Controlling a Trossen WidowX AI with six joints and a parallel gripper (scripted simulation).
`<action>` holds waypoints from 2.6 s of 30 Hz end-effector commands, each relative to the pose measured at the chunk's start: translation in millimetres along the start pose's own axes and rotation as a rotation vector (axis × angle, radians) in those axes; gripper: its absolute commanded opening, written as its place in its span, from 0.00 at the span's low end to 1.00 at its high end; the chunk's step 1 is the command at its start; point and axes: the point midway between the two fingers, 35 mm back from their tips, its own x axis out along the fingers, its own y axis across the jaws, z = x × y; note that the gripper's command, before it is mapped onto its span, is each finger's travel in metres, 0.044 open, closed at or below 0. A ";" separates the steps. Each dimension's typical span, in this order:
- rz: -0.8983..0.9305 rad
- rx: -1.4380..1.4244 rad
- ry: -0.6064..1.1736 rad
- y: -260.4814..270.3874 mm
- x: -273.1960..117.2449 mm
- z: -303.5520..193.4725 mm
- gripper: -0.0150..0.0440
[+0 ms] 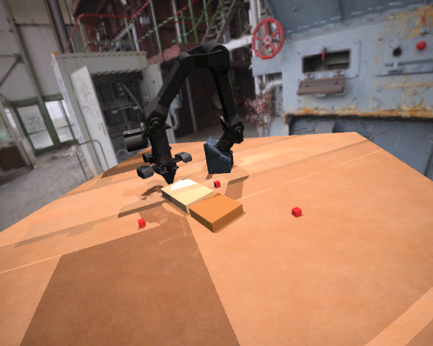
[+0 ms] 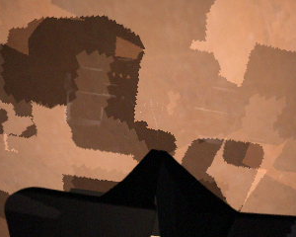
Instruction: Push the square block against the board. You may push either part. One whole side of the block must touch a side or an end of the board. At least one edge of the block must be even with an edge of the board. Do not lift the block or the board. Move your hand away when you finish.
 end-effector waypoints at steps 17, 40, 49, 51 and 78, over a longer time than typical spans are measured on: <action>0.003 -0.002 -0.004 2.4 -27.8 22.2 0.25; 0.003 -0.015 -0.004 3.4 -0.5 -6.7 0.25; 0.004 -0.015 -0.004 3.8 -0.8 -10.0 0.25; 0.004 -0.015 -0.004 4.1 -0.9 -12.0 0.25; 0.006 -0.014 -0.005 5.9 -1.6 -39.5 0.25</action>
